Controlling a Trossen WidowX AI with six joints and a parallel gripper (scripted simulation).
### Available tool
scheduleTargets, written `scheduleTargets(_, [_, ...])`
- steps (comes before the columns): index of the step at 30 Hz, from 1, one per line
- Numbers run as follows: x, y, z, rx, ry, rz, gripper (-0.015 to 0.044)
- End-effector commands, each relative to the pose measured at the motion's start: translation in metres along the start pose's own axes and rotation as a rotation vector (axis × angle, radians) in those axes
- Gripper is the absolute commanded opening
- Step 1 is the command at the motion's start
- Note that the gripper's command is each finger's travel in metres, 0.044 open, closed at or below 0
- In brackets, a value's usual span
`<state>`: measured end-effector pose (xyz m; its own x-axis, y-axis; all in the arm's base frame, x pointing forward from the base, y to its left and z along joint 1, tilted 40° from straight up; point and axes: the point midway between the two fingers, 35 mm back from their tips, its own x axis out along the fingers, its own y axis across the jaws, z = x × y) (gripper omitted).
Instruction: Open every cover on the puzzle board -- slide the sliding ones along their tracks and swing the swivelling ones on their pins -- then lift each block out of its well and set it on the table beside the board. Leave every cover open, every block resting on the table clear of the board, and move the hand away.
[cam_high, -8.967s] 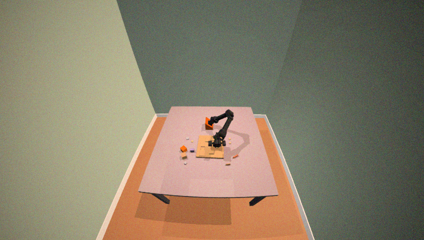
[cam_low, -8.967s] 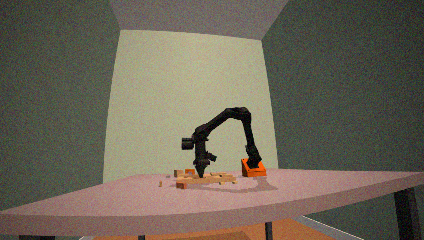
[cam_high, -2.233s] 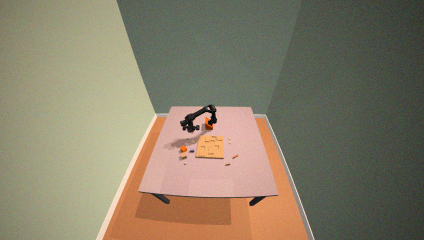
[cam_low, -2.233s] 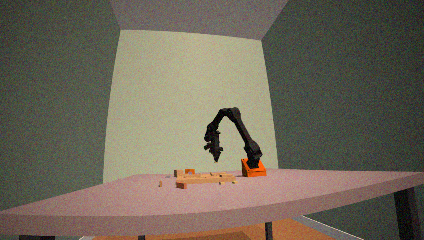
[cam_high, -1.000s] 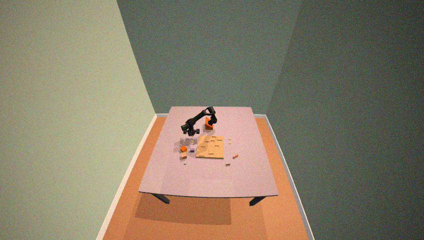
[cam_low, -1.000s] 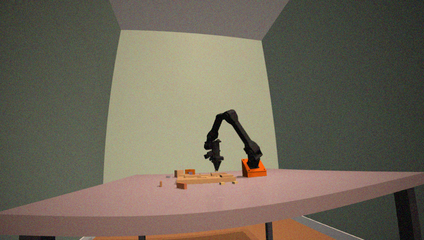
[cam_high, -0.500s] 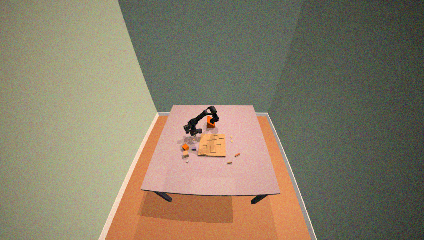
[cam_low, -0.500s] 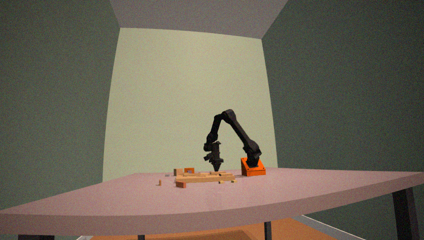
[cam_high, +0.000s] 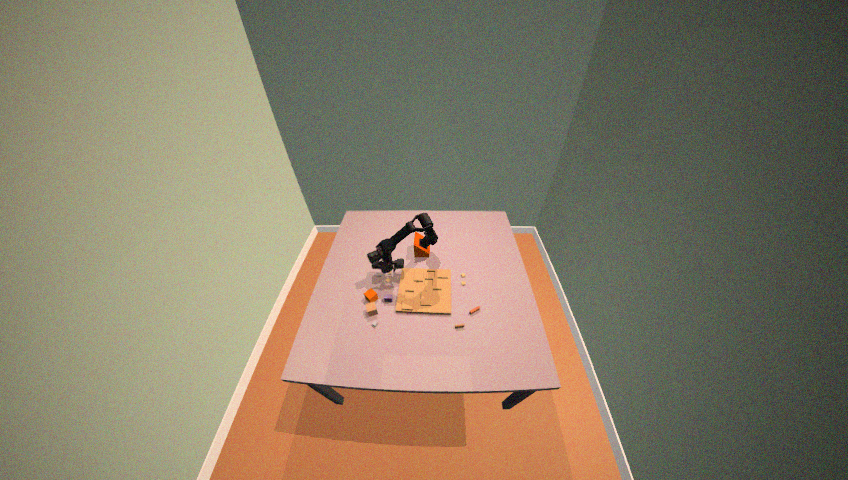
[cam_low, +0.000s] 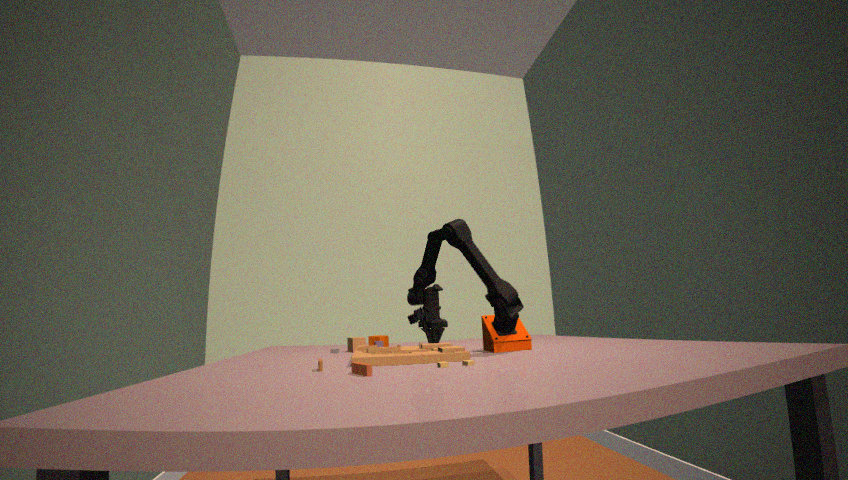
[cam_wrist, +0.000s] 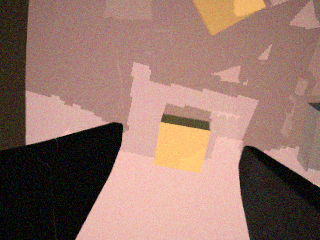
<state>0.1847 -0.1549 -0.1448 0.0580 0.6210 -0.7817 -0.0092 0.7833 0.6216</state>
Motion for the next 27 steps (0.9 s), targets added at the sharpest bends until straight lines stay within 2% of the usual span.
scheduleTargets(1, [-0.001,0.000,0.000,-0.001,0.000,-0.001,0.0369])
scheduleTargets(4, [-0.003,0.000,0.000,0.000,0.000,-0.001,0.0440])
scheduleTargets(27, [-0.074,0.000,0.000,0.006,-0.003,0.000,0.0440])
